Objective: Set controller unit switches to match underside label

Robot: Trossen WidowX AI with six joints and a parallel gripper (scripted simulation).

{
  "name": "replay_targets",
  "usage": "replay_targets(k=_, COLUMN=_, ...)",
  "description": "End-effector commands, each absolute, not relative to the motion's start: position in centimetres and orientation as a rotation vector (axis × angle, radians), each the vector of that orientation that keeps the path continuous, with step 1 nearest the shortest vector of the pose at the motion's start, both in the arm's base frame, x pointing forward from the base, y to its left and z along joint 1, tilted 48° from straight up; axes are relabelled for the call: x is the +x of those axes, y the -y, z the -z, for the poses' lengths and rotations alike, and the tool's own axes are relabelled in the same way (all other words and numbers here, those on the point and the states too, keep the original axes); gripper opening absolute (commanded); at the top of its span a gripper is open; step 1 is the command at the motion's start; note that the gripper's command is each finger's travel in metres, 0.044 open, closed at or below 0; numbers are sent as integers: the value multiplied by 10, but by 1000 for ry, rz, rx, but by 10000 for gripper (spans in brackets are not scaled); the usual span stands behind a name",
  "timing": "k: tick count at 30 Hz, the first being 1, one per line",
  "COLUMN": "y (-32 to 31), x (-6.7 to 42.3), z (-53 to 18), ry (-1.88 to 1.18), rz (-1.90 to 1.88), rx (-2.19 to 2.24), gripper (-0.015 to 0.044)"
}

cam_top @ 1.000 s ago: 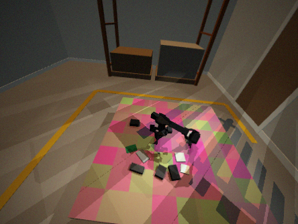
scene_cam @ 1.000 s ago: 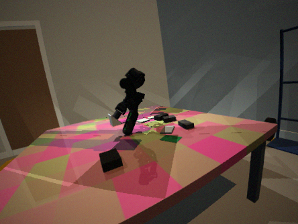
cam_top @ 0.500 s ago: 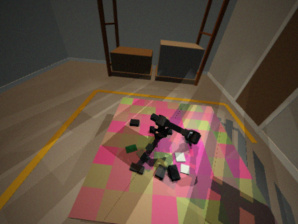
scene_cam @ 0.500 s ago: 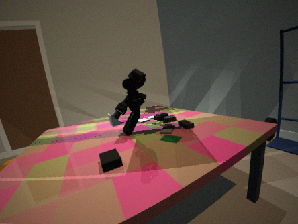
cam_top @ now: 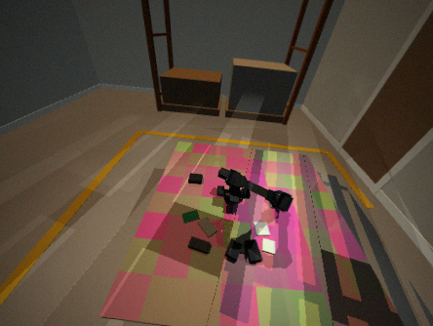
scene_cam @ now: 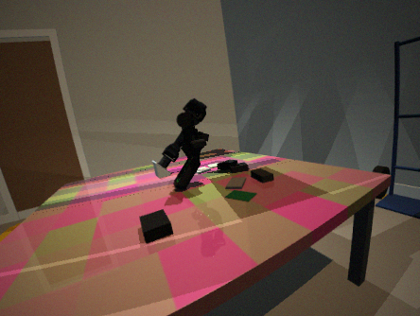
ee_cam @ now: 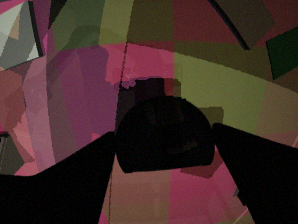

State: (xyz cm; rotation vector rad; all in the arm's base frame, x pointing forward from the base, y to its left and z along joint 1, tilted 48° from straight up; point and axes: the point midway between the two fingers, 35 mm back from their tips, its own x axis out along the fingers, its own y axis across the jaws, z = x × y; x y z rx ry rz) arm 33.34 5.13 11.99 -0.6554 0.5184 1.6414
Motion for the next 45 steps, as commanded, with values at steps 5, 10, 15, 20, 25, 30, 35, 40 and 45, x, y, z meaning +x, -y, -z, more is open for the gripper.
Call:
replay_targets(k=5, y=-60, x=330, z=-114, ry=-537, rz=-1657, rx=-643, gripper=338)
replay_targets(k=10, y=-64, x=329, z=-115, ry=-537, rz=-1657, rx=-642, gripper=338)
replay_targets(k=15, y=-67, x=329, z=-115, ry=-537, rz=-1657, rx=-642, gripper=338)
replay_targets(k=20, y=-71, x=328, z=-116, ry=-537, rz=-1657, rx=-642, gripper=338)
replay_targets(k=25, y=-75, x=327, z=-116, ry=-537, rz=-1657, rx=-642, gripper=338)
replay_targets(k=30, y=-79, x=327, z=-117, ry=-537, rz=-1657, rx=-642, gripper=338)
replay_targets(k=35, y=-82, x=326, z=-117, ry=-536, rz=-1657, rx=-642, gripper=338)
replay_targets(k=40, y=-86, x=325, z=-117, ry=-536, rz=-1657, rx=-642, gripper=338)
replay_targets(k=45, y=-90, x=325, z=-117, ry=-536, rz=-1658, rx=-642, gripper=338)
